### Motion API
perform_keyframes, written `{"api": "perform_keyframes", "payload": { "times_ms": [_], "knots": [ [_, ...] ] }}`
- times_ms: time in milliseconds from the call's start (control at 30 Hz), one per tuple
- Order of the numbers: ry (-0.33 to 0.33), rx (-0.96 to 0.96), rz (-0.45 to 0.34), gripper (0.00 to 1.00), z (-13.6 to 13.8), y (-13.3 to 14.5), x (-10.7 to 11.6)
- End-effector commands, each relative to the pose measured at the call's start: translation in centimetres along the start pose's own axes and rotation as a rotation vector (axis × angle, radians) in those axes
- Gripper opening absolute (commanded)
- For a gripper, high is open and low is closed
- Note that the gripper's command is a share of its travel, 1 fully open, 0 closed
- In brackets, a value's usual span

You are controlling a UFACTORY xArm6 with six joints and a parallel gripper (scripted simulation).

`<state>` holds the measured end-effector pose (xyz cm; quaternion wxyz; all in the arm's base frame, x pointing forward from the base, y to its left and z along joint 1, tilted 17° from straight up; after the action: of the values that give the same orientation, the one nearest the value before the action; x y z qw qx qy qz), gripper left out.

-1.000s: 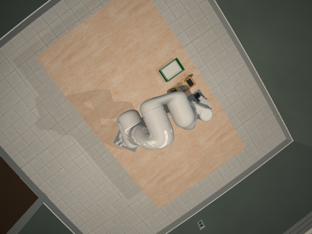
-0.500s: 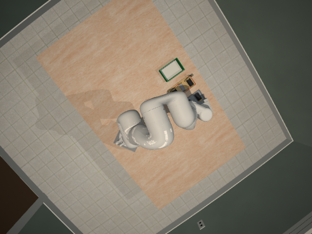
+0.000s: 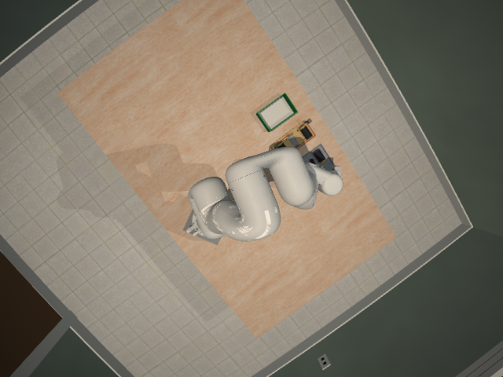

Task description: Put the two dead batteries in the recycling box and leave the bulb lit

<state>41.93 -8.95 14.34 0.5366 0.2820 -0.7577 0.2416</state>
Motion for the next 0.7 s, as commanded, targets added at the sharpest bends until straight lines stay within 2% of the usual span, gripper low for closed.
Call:
{"api": "perform_keyframes", "payload": {
  "times_ms": [0,667],
  "knots": [
    [0.028,-0.189,0.004,0.28,-0.32,-0.11,0.11],
    [0.027,-0.699,0.011,0.28,-0.32,-0.11,0.11]
  ]
}}
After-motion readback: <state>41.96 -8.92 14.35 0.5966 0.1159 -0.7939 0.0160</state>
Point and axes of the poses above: the point where the finger pads meet when closed, its own x axis back along the fingers, its own z axis across the jaws, y = z × x, the point moved 8 cm from there along x, back along the fingers, and after that the axes turned 15 degrees about -x, right-handed, at the moved point
